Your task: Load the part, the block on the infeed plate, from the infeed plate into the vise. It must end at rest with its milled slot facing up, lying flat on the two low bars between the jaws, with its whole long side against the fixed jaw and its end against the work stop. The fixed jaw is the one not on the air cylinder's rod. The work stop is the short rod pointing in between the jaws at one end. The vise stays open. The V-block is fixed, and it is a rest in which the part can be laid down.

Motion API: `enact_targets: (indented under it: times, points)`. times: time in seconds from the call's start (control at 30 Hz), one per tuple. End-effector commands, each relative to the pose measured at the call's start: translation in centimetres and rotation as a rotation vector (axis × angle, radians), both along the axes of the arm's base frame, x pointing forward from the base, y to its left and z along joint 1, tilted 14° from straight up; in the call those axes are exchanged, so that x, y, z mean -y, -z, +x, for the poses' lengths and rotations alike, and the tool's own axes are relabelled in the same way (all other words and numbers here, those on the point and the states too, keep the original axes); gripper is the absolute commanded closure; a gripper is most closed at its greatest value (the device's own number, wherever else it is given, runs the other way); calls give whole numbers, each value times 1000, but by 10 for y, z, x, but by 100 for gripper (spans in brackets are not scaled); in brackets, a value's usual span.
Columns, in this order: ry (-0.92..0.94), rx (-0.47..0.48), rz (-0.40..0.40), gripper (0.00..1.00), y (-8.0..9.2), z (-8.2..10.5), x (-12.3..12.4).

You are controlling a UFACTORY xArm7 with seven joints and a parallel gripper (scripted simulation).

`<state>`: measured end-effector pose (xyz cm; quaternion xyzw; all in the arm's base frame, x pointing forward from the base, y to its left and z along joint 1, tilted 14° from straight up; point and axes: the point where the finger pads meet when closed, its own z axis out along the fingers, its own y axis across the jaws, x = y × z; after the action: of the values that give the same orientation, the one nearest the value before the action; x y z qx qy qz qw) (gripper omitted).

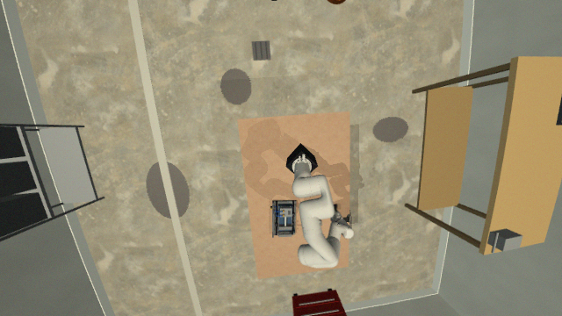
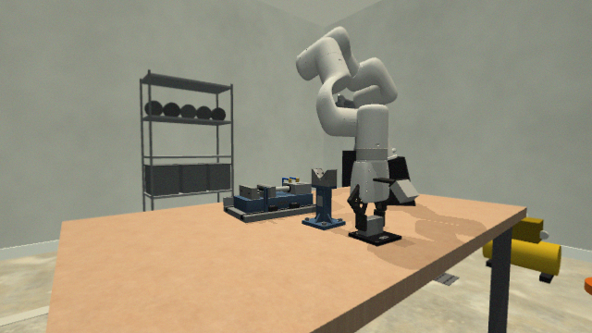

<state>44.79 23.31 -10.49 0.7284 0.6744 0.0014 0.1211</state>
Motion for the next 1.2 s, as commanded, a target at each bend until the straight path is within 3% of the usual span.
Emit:
enact_targets:
  times: [0.0, 0.7, 1.17]
  points:
    - [-1, 3, 2, 100, -1, 1, -2]
    - [-1, 3, 2, 100, -2, 1, -2]
    - [-1, 3, 2, 100, -15, -2, -4]
